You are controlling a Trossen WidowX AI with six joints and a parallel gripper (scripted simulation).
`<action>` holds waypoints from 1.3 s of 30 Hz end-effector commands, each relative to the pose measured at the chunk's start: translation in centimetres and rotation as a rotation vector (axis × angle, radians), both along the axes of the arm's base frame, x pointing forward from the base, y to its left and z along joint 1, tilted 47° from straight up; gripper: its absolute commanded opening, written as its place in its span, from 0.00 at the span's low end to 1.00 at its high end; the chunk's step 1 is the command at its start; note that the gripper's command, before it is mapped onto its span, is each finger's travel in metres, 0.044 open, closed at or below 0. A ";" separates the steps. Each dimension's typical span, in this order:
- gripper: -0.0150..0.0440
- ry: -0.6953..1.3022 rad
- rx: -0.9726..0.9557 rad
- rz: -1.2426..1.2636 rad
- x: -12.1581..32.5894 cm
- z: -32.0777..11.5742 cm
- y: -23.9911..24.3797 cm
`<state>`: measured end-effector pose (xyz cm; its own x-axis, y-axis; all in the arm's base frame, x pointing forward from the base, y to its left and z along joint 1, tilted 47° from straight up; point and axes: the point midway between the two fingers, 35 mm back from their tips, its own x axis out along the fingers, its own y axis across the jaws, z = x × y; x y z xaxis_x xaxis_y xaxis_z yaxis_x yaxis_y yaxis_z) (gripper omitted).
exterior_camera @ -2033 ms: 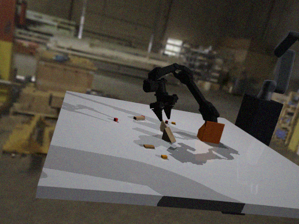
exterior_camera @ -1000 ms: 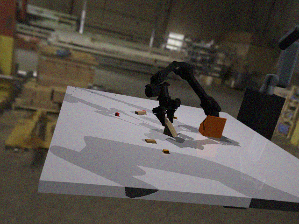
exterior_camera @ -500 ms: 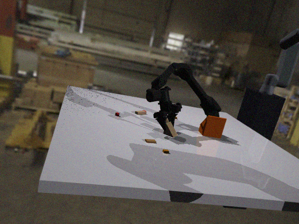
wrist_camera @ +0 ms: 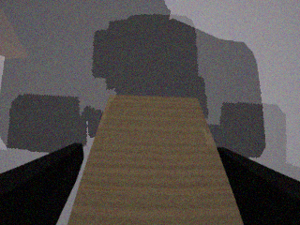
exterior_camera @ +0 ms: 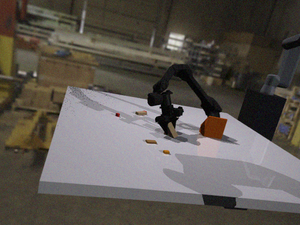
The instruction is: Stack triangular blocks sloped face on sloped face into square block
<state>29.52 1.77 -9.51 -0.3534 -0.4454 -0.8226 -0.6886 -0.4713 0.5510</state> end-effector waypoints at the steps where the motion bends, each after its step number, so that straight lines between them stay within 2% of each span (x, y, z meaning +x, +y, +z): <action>1: 0.78 -0.001 -0.001 0.005 0.0 -0.1 -0.1; 2: 0.73 -0.001 -0.001 0.005 0.0 -0.1 -0.1; 10: 0.64 -0.001 -0.001 0.005 0.0 -0.1 -0.1; 19: 0.25 -0.006 -0.009 0.009 0.0 0.1 0.2; 39: 0.25 -0.252 -0.366 0.298 -2.0 0.0 3.1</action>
